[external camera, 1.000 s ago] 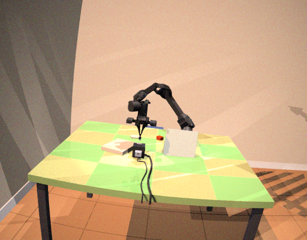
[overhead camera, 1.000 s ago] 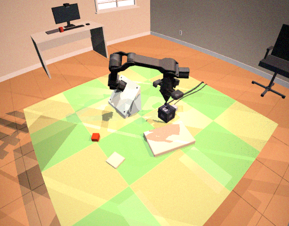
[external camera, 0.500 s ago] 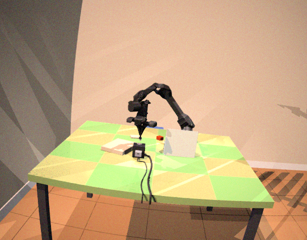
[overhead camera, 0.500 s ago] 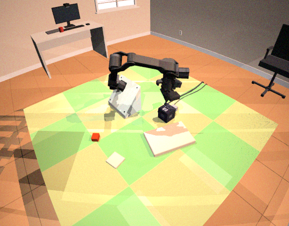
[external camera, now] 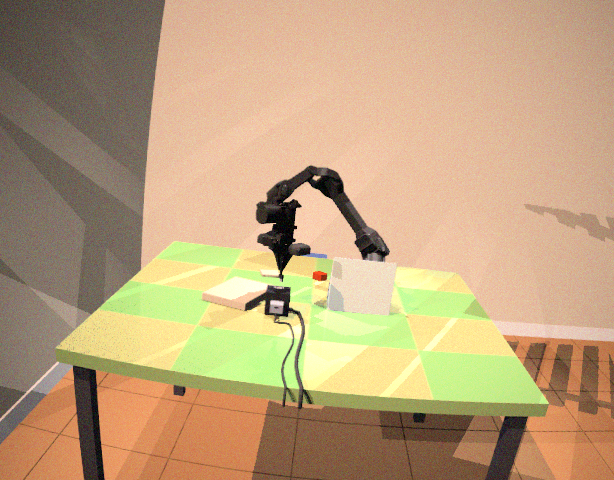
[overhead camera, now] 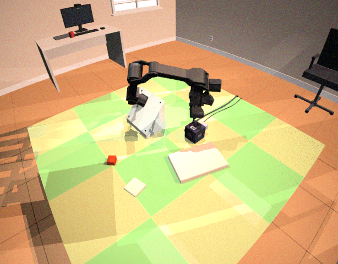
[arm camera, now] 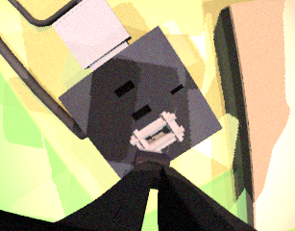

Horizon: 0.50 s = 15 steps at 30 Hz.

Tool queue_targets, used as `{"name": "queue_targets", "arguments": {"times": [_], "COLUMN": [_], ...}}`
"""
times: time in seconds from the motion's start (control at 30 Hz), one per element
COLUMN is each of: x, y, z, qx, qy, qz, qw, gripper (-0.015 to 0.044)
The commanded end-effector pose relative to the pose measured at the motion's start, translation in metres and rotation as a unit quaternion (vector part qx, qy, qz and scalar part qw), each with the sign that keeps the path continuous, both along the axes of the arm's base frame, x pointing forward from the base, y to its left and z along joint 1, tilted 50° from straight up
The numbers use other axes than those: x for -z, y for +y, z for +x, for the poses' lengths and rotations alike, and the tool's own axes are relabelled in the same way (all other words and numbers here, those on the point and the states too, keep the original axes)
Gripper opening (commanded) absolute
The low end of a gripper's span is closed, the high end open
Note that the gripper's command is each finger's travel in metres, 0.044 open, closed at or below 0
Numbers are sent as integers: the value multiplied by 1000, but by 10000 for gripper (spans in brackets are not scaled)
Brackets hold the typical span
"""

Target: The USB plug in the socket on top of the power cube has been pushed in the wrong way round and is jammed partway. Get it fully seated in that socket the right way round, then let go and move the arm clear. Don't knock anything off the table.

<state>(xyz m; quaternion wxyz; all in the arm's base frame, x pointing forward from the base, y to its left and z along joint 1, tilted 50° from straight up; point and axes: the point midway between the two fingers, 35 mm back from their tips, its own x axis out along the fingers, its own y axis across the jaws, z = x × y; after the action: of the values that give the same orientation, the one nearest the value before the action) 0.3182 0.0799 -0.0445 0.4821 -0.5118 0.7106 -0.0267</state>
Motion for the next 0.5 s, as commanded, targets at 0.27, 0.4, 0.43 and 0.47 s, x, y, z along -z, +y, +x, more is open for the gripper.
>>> {"name": "queue_targets", "arguments": {"times": [0.27, 0.4, 0.43, 0.47], "x": [0, 0, 0, 0], "y": [0, 0, 0, 0], "z": [0, 0, 0, 0], "qx": [105, 139, 147, 156], "qy": [-120, -159, -169, -178], "qz": [-2, -2, -3, -3], "qw": [987, 977, 975, 972], "gripper": [0, 0, 0, 0]}}
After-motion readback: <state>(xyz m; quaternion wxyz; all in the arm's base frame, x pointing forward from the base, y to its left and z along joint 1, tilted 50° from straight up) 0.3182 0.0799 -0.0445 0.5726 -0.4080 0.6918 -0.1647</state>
